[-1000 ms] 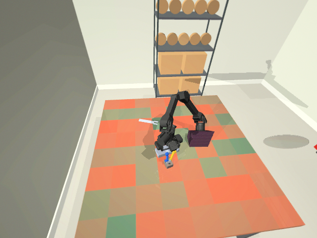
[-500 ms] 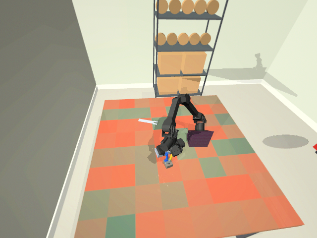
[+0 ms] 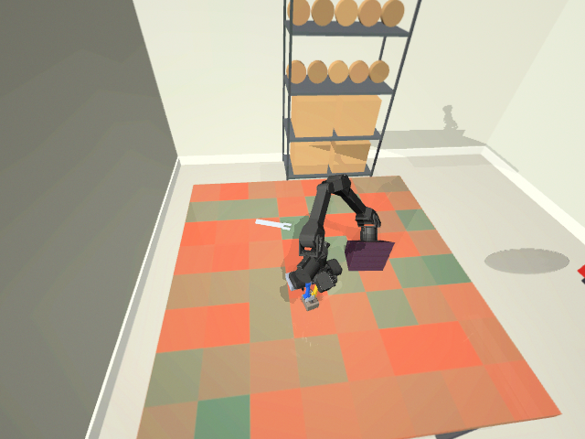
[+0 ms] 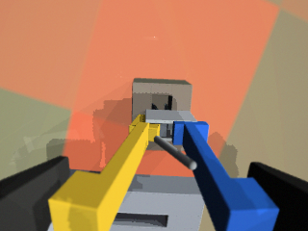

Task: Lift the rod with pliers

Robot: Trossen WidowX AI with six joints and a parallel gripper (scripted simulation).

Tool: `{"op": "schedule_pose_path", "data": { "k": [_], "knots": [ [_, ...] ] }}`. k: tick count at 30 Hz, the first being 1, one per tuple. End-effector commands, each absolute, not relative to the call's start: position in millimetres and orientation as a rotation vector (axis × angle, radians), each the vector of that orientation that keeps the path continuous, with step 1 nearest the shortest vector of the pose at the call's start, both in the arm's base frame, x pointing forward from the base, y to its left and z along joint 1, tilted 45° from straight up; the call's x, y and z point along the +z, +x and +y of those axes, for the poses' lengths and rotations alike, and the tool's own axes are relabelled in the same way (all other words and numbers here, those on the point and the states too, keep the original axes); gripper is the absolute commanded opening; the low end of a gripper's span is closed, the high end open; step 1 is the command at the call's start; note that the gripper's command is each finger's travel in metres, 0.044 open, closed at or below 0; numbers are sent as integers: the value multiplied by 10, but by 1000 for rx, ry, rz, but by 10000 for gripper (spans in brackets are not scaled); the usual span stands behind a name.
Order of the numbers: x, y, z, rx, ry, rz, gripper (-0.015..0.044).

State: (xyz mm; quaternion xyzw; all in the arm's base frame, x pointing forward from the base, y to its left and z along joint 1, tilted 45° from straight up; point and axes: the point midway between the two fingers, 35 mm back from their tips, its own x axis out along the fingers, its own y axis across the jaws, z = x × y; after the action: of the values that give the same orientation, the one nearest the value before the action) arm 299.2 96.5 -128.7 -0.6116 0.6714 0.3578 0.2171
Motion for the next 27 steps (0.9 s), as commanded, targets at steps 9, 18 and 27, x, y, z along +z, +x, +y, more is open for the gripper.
{"op": "schedule_pose_path", "data": {
  "k": [9,18,27],
  "knots": [
    [-1429,2947,816,995,-1699,1869,440],
    [-1431,2946,814,995,-1699,1869,432],
    [-1431,2946,814,995,-1699,1869,420]
  ]
}}
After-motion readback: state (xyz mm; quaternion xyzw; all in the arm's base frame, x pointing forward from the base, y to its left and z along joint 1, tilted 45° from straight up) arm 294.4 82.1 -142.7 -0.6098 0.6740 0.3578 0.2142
